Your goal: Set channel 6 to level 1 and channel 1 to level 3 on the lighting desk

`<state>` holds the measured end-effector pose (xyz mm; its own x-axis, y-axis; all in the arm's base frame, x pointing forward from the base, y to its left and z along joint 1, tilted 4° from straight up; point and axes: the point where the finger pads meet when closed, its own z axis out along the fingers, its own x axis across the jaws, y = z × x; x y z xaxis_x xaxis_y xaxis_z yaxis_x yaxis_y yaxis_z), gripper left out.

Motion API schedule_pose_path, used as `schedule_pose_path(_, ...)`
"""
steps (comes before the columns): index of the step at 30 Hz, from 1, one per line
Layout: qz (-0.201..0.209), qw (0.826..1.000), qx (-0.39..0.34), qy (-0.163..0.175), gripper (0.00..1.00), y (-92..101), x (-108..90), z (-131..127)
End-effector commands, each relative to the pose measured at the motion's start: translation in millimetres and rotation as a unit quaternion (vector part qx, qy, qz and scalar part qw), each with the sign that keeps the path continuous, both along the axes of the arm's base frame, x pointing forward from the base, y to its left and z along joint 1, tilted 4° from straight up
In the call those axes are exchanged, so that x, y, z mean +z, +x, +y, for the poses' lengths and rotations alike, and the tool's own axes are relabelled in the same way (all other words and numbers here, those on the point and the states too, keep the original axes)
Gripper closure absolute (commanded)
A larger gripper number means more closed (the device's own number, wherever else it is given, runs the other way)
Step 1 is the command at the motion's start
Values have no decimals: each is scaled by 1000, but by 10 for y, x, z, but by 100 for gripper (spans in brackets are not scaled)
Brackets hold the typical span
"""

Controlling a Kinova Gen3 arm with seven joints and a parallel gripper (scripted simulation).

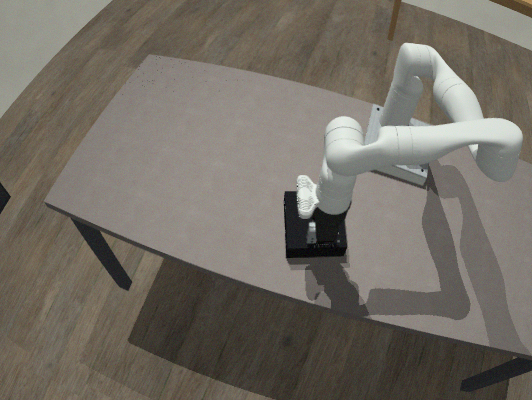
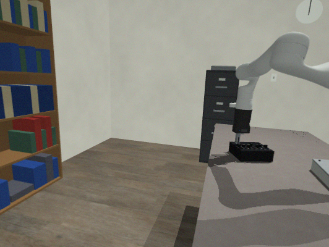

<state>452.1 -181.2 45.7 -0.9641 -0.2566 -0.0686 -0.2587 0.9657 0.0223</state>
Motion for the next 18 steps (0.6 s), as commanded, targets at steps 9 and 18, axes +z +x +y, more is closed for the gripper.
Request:
schedule_pose_path(9, 0, 1000, 0, 0, 100, -1, -25, -3)
schedule_pose_path(18, 0, 1000, 0, 0, 100, -1, -25, -3)
